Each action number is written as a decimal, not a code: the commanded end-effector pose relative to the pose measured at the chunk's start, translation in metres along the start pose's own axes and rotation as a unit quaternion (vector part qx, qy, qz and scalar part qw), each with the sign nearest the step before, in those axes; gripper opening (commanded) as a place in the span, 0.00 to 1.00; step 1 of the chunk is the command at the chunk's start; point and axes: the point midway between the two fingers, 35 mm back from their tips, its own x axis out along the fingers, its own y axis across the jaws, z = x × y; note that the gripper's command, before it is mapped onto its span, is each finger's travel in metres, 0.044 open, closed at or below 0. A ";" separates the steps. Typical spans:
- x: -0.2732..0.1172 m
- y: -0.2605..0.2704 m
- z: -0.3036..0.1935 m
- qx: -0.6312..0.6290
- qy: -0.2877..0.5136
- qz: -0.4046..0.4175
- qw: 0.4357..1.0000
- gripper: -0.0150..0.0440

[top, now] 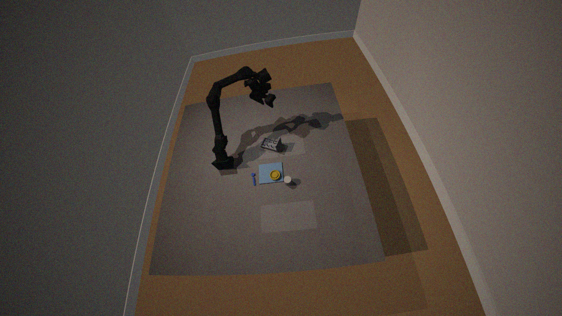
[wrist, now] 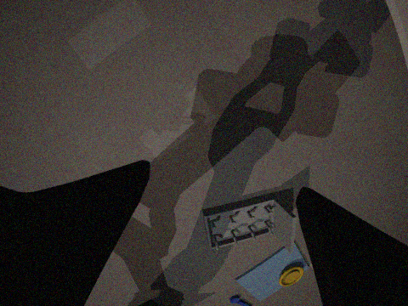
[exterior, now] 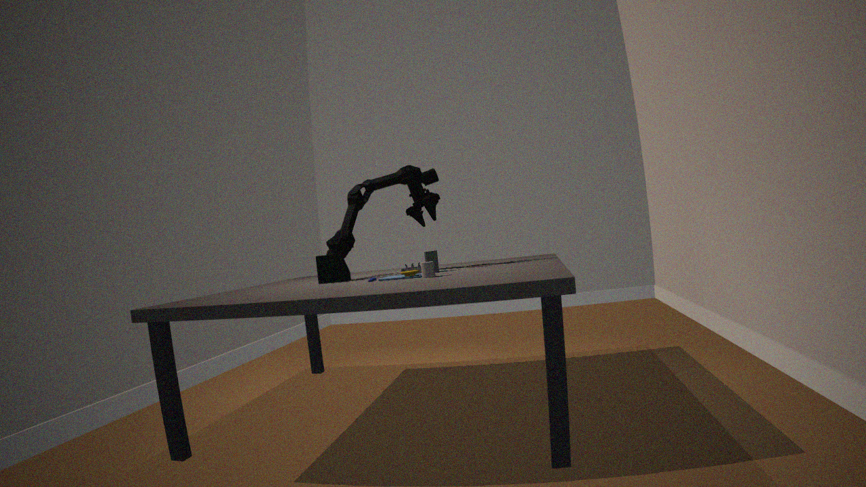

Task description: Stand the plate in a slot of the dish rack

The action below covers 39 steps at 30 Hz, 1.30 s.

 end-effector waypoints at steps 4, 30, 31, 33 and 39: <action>0.009 -0.060 -0.021 0.039 0.029 -0.026 0.998 0.93; 0.021 -0.282 -0.289 0.318 0.158 0.032 0.934 0.93; 0.021 -0.282 -0.289 0.318 0.158 0.032 0.934 0.93; 0.021 -0.282 -0.289 0.318 0.158 0.032 0.934 0.93; 0.039 -0.281 -0.292 0.330 0.151 0.035 0.931 0.93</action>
